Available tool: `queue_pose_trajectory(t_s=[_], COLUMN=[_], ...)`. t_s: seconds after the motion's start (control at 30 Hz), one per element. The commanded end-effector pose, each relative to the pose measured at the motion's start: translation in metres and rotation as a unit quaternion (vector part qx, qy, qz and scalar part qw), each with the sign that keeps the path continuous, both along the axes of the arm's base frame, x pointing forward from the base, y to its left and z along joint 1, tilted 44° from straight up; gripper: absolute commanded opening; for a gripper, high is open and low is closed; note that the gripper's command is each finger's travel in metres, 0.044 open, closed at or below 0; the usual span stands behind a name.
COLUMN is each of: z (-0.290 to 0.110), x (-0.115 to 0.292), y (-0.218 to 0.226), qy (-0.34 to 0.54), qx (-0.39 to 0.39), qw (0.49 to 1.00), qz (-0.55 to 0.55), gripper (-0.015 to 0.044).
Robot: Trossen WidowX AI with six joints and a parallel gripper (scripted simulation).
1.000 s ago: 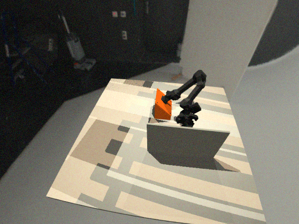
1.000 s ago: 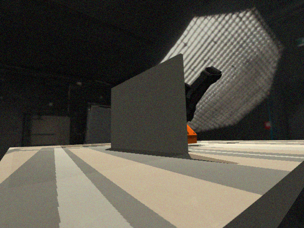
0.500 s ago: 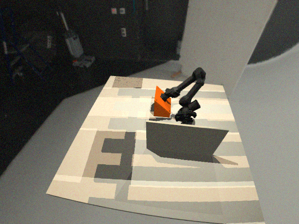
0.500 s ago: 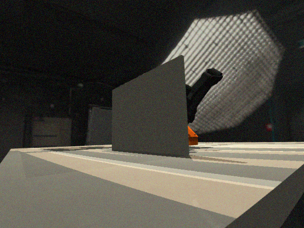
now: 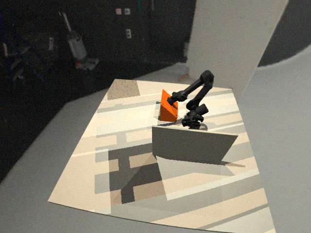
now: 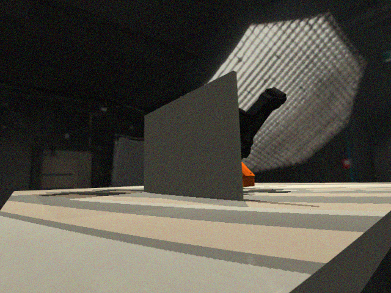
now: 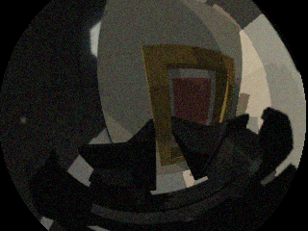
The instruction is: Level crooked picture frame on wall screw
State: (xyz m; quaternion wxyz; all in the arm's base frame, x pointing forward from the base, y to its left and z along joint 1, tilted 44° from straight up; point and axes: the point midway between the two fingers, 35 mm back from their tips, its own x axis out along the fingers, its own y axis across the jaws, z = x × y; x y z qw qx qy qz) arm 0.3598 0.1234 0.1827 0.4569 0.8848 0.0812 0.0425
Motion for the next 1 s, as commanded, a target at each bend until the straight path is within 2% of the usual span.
queue_pose_trajectory(t_s=[0.0, 0.97], z=[0.0002, 0.0015], x=[0.0000, 0.0002], y=[0.0002, -0.0014], qy=[0.003, 0.016], qx=[0.012, 0.087], qw=[1.000, 0.996], qz=[0.002, 0.002], gripper=[0.0000, 0.0000])
